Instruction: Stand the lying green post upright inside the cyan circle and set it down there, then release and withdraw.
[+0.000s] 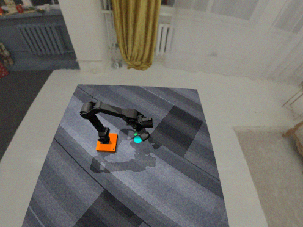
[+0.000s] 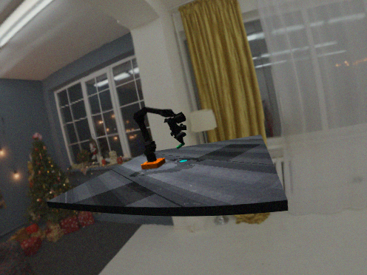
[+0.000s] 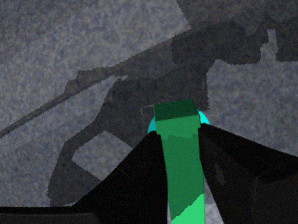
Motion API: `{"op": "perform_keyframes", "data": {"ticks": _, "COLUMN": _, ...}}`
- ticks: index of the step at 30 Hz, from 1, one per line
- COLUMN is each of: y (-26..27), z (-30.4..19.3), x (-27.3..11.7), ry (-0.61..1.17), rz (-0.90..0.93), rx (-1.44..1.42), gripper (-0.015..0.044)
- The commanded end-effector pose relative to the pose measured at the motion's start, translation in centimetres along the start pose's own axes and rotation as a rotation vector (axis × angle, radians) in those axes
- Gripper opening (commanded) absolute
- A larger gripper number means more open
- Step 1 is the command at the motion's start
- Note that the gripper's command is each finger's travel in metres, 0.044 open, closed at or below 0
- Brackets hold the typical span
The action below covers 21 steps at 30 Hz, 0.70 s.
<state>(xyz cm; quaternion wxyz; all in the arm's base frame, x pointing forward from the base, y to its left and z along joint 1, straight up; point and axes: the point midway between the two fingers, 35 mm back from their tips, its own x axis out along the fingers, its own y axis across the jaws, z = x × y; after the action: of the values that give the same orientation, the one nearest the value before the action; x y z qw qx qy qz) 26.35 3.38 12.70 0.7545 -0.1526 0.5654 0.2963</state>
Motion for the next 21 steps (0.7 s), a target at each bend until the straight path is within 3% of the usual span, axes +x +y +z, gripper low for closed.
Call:
{"op": "perform_keyframes", "data": {"ticks": 1, "y": 0.06, "z": -0.16, "x": 0.25, "ry": -0.023, "rz": 0.011, "rx": 0.003, "gripper": 0.0023}}
{"op": "perform_keyframes", "data": {"ticks": 21, "y": -0.5, "z": 0.0, "x": 0.76, "ry": -0.171, "rz": 0.042, "rx": 0.035, "gripper": 0.0023}}
